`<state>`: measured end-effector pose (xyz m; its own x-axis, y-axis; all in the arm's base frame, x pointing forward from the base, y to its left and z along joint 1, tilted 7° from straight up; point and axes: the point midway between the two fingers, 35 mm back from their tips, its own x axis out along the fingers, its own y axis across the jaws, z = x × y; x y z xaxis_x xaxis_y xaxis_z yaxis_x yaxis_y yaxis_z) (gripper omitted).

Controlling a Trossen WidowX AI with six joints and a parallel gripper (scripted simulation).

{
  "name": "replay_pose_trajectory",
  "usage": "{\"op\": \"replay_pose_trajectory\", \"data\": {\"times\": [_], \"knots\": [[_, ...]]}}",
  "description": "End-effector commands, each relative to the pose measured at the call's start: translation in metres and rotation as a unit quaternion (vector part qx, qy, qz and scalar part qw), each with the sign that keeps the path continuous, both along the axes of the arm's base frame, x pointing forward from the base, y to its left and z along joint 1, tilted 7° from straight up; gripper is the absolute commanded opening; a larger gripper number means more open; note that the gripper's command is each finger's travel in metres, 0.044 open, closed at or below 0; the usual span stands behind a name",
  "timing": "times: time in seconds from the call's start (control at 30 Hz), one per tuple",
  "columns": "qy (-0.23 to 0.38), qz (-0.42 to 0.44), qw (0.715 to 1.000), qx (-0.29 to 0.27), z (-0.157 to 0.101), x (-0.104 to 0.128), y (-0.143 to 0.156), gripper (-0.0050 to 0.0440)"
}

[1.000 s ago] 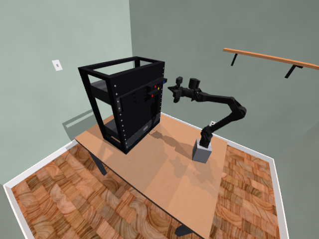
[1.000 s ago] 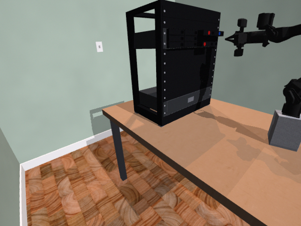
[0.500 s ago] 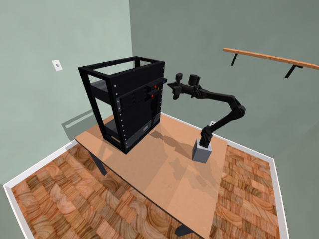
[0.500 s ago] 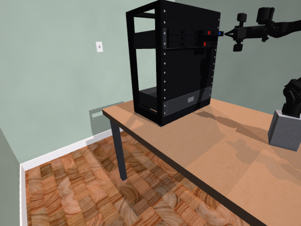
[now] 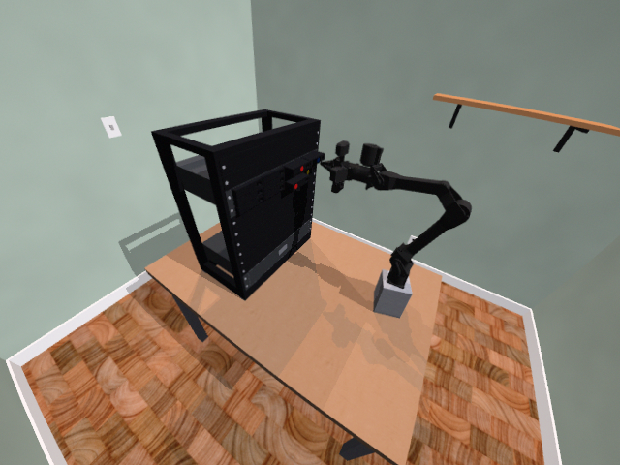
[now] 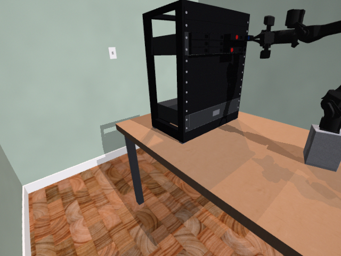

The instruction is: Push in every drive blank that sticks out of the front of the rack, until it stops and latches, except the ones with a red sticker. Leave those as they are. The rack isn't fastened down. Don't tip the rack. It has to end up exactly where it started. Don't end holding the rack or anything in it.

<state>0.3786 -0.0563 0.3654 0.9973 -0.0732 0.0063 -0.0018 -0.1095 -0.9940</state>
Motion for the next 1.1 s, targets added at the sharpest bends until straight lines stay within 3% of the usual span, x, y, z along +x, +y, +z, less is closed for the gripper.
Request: {"op": "replay_pose_trajectory", "data": {"times": [0.0, 1.07], "knots": [[-0.015, -0.001, 1.0, -0.002, 0.0131, -0.0018, 0.0003, 0.0], [-0.015, -0.001, 1.0, -0.002, 0.0185, 0.0021, -0.0002, 0.0]]}}
